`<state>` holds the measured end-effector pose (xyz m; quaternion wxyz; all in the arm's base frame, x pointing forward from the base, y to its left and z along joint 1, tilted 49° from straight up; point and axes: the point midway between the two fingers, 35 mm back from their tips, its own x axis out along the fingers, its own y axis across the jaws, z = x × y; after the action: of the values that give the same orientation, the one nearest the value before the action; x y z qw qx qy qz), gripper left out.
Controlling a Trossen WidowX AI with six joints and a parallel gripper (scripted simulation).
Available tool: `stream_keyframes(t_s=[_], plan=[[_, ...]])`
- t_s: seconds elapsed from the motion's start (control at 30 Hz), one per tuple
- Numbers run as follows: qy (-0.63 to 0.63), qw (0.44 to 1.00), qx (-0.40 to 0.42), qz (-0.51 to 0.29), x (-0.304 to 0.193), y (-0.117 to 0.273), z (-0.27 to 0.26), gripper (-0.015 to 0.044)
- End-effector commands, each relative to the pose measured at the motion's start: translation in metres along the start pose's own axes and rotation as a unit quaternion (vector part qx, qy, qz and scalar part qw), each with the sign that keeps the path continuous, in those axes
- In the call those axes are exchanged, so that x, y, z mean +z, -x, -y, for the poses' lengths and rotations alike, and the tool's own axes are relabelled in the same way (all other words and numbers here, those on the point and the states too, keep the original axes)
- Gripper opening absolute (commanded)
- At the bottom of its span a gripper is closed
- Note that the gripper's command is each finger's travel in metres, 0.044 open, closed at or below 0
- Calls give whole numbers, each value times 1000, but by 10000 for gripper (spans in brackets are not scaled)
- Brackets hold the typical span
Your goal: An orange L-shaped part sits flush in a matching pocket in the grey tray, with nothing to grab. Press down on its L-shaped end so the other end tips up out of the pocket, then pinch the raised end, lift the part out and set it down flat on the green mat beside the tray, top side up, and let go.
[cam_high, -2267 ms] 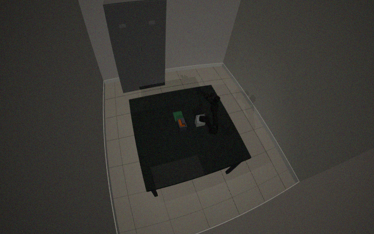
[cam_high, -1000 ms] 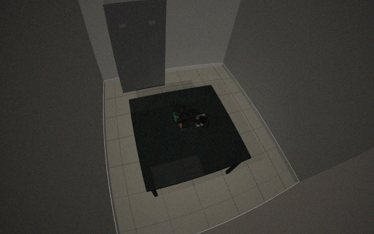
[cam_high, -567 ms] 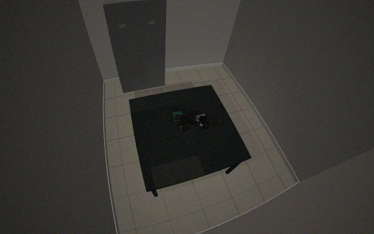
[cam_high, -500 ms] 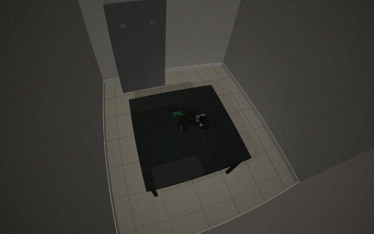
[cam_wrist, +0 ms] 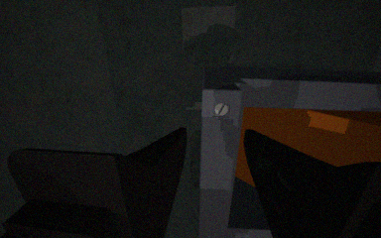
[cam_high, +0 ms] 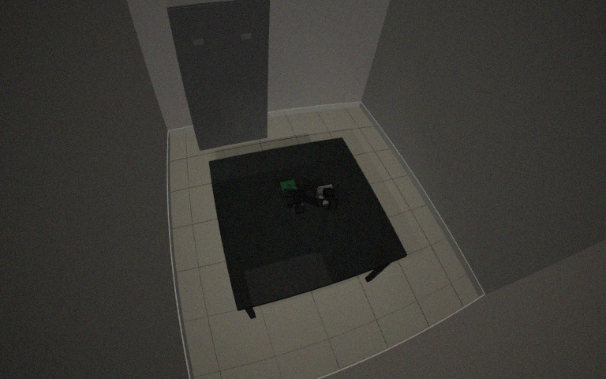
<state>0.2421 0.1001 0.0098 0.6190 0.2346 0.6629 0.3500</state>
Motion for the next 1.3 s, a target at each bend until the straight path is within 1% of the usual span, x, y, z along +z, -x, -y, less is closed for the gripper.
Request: stream_keyframes(t_s=[0.0,0.67,1.0,1.1,1.2,1.27], plan=[[-4,1000,-1,-3,-2,-6,1,180],[-1,1000,1,0,-1,-6,0,180],[-4,1000,0,-3,-2,6,-11,180],[-5,1000,-3,-2,1,20,-8,180],[-6,1000,-7,-2,3,50,-3,180],[-6,1000,-6,-2,2,79,0,180]])
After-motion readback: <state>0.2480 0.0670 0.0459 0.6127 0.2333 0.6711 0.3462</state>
